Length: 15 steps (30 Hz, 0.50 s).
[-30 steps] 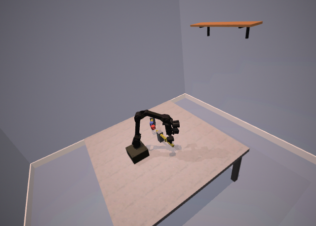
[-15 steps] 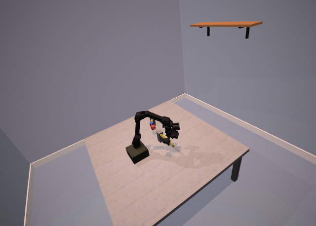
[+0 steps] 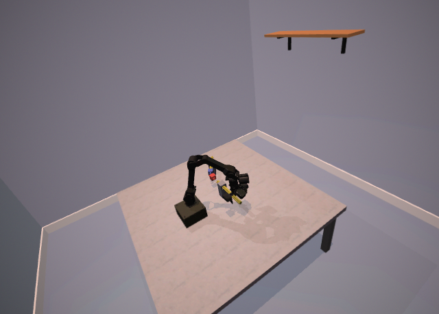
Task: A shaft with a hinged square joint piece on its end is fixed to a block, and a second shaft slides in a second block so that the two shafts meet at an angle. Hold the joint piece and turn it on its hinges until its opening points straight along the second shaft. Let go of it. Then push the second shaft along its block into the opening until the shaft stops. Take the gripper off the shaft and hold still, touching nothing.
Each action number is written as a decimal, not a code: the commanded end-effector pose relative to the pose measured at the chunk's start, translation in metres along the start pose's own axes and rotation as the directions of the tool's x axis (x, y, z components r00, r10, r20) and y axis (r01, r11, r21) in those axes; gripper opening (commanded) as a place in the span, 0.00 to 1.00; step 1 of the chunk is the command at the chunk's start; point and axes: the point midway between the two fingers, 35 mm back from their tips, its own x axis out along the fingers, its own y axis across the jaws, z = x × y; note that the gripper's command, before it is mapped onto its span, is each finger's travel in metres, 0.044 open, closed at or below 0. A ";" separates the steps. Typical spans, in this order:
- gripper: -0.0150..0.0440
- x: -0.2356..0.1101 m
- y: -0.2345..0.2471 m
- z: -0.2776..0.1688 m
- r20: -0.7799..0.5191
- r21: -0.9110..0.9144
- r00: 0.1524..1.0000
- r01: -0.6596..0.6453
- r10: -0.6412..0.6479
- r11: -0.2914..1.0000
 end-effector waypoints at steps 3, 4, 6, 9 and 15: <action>1.00 0.004 -0.002 -0.002 -0.008 0.041 1.000 0.000 0.001 0.999; 1.00 0.005 -0.001 -0.002 -0.008 0.041 1.000 0.000 0.001 0.999; 1.00 0.008 -0.001 -0.002 -0.008 0.041 1.000 0.000 0.001 0.999; 1.00 0.013 -0.001 -0.002 -0.008 0.041 1.000 0.000 0.001 0.999; 1.00 0.022 -0.001 -0.003 -0.008 0.041 1.000 0.000 0.001 0.999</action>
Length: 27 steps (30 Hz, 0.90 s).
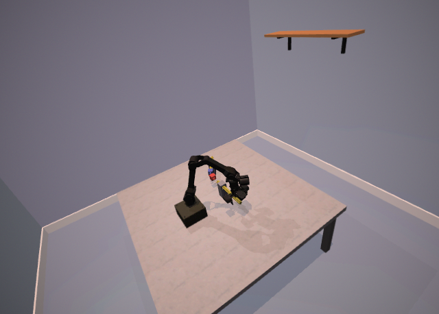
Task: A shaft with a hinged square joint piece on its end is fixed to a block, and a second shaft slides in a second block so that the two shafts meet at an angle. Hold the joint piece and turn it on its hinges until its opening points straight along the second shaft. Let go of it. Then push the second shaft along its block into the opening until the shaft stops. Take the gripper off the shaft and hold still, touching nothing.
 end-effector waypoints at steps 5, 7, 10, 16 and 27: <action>1.00 0.016 -0.002 -0.003 -0.011 0.004 1.000 0.006 -0.006 1.000; 1.00 0.018 -0.002 -0.004 -0.011 0.004 1.000 0.006 -0.006 1.000; 0.96 0.019 -0.002 -0.004 -0.011 0.004 1.000 0.006 -0.006 1.000; 0.69 0.019 -0.002 -0.004 -0.011 0.004 1.000 0.006 -0.006 1.000; 0.43 0.019 -0.002 -0.004 -0.011 0.004 1.000 0.006 -0.006 1.000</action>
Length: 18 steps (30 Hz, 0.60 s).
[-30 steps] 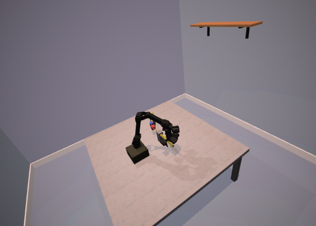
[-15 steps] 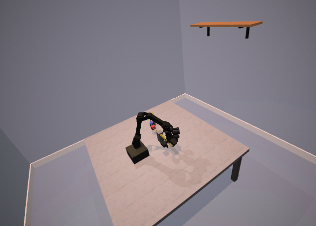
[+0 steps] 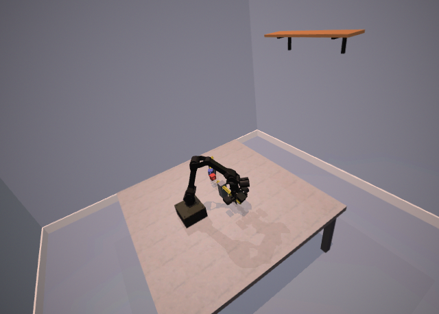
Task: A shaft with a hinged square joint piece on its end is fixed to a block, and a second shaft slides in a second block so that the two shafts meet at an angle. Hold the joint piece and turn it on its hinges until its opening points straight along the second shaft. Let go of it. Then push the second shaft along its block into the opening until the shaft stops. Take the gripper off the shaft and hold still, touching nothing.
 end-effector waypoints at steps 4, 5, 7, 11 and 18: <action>0.43 0.001 0.000 -0.001 -0.005 0.003 1.000 -0.001 0.001 1.000; 0.43 0.001 0.000 -0.001 -0.005 0.003 1.000 -0.001 0.001 1.000; 0.37 0.001 0.000 -0.001 -0.005 0.003 1.000 -0.001 0.001 1.000; 0.37 0.001 0.000 -0.001 -0.005 0.003 1.000 -0.001 0.001 1.000; 0.37 0.000 0.000 0.000 -0.001 0.001 1.000 0.000 0.000 1.000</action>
